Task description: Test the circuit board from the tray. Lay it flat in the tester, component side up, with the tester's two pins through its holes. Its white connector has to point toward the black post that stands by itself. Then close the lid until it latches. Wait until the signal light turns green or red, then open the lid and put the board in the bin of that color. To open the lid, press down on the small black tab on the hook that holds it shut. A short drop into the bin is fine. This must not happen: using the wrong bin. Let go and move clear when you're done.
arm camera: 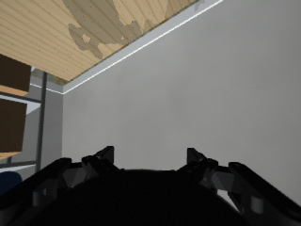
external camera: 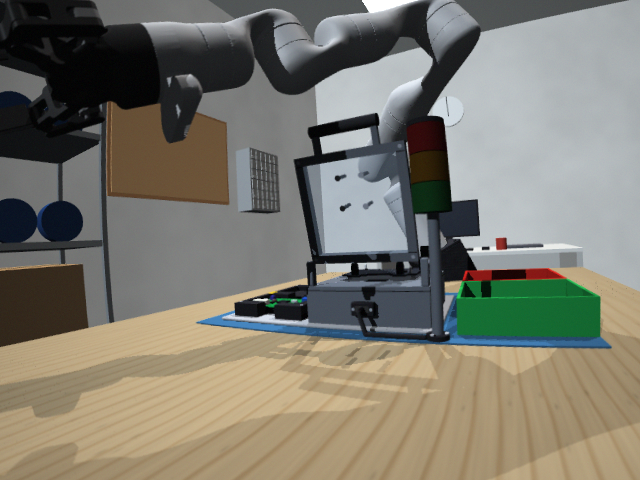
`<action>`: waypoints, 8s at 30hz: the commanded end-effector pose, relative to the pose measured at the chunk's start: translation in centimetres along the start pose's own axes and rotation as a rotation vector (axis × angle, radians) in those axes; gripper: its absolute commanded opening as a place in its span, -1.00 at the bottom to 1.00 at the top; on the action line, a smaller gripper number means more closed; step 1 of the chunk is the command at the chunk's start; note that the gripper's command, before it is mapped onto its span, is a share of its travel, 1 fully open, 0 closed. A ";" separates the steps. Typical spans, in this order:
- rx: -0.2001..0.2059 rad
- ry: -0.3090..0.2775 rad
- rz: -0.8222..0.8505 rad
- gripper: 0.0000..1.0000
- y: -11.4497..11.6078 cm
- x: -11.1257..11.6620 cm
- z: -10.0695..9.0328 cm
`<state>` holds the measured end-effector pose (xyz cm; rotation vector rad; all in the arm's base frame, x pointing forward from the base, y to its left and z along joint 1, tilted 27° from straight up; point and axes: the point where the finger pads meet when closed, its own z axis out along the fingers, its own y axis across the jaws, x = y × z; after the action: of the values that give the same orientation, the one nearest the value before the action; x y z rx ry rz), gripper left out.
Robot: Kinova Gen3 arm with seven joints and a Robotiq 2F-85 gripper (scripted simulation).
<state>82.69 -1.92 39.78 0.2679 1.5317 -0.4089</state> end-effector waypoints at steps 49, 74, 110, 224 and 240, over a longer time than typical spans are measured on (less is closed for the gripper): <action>-0.504 0.086 -1.000 1.00 10.0 -5.9 -12.5; -0.858 0.447 -1.612 1.00 -1.4 -0.4 -25.5; -1.159 0.899 -1.883 1.00 -17.8 1.3 -38.2; -1.176 0.927 -1.891 1.00 -23.9 24.6 -30.7; -1.176 0.927 -1.891 1.00 -23.9 24.6 -30.7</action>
<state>44.62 -12.92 16.33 -2.3498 2.2008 -0.7204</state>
